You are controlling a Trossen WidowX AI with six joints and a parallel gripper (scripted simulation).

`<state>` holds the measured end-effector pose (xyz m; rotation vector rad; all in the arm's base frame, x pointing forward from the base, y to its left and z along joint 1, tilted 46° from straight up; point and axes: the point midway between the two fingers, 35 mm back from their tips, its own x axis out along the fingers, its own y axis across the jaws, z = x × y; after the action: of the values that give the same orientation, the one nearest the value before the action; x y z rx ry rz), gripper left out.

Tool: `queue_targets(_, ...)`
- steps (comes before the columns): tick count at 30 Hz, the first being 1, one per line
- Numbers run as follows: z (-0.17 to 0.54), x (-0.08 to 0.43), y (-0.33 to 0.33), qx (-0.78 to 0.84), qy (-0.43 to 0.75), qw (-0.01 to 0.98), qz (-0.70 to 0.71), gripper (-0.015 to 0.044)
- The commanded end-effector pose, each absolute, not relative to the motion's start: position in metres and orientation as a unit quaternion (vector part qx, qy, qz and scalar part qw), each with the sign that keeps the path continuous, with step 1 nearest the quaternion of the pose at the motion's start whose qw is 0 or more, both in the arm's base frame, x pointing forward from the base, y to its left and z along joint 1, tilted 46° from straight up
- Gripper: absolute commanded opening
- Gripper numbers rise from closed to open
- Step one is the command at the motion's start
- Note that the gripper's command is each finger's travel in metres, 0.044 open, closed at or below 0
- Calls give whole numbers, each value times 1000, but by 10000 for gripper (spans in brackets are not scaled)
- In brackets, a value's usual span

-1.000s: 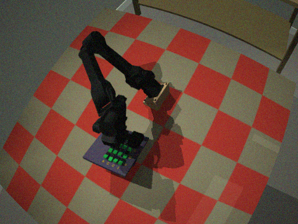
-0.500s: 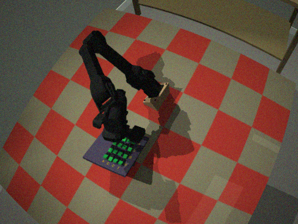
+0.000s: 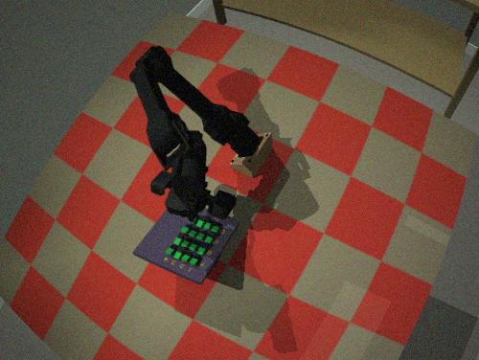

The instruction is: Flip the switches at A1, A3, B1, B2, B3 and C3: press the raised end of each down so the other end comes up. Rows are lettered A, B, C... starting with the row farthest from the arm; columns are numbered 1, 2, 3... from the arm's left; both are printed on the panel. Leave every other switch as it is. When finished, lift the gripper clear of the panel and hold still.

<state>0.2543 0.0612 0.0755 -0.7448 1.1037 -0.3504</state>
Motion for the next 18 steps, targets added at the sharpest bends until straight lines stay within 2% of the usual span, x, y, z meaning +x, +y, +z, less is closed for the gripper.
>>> queue_targets(1,63,259,48,-345,519,765,-165,0)
queue_targets(18,48,269,35,-345,518,765,-166,0)
